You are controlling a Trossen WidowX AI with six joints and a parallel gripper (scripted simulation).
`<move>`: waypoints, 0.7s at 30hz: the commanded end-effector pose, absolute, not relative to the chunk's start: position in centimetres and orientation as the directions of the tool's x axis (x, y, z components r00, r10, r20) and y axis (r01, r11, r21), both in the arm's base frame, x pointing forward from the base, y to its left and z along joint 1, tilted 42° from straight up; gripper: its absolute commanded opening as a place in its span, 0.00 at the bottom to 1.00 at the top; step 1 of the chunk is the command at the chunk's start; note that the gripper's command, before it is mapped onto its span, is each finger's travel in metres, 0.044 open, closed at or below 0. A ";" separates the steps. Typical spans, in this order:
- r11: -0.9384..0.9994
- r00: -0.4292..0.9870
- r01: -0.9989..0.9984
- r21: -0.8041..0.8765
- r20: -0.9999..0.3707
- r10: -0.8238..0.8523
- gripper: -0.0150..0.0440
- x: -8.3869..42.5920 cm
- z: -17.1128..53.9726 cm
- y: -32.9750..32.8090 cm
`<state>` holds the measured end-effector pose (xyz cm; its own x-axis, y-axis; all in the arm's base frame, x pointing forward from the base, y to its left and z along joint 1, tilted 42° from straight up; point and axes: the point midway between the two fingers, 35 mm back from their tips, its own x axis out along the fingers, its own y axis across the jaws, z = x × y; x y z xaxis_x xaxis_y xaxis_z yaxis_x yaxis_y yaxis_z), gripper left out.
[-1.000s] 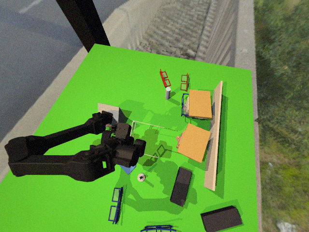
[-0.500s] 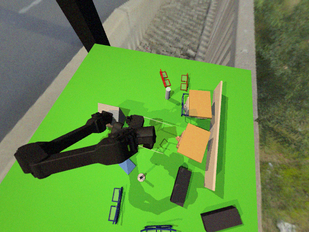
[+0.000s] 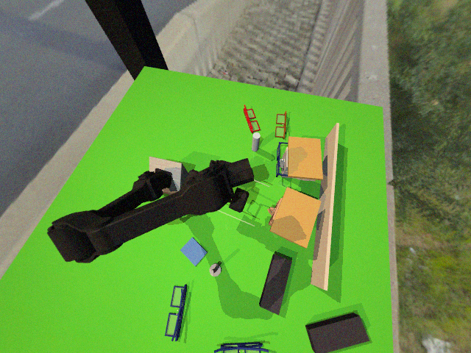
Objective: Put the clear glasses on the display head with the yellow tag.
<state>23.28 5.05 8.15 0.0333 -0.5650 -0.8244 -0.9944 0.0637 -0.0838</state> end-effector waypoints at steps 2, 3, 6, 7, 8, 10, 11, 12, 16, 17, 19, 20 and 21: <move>0.073 0.050 -0.990 -0.121 -0.782 -0.621 0.25 23.8 6.7 6.2; 0.074 0.053 -0.989 -0.128 -0.774 -0.631 0.25 23.9 6.5 6.4; 0.073 0.063 -0.986 -0.147 -0.751 -0.657 0.25 24.0 5.7 6.9; 0.073 0.065 -0.986 -0.150 -0.747 -0.661 0.25 24.0 5.6 7.0; 0.073 0.066 -0.986 -0.152 -0.745 -0.664 0.25 24.0 5.5 7.1; 0.072 0.068 -0.985 -0.154 -0.744 -0.665 0.25 24.0 5.5 7.1; 0.070 0.071 -0.985 -0.157 -0.743 -0.666 0.25 24.0 5.5 7.0; 0.065 0.077 -0.985 -0.161 -0.741 -0.667 0.25 24.0 5.4 6.9; 0.031 0.126 -0.980 -0.198 -0.730 -0.671 0.25 24.0 5.2 6.7; 0.019 0.143 -0.977 -0.210 -0.726 -0.672 0.25 24.0 5.2 6.7; -0.004 0.177 -0.972 -0.236 -0.718 -0.673 0.25 24.0 4.9 6.6; -0.012 0.189 -0.970 -0.244 -0.715 -0.673 0.25 24.0 4.8 6.5; -0.017 0.196 -0.968 -0.249 -0.714 -0.672 0.25 24.0 4.7 6.5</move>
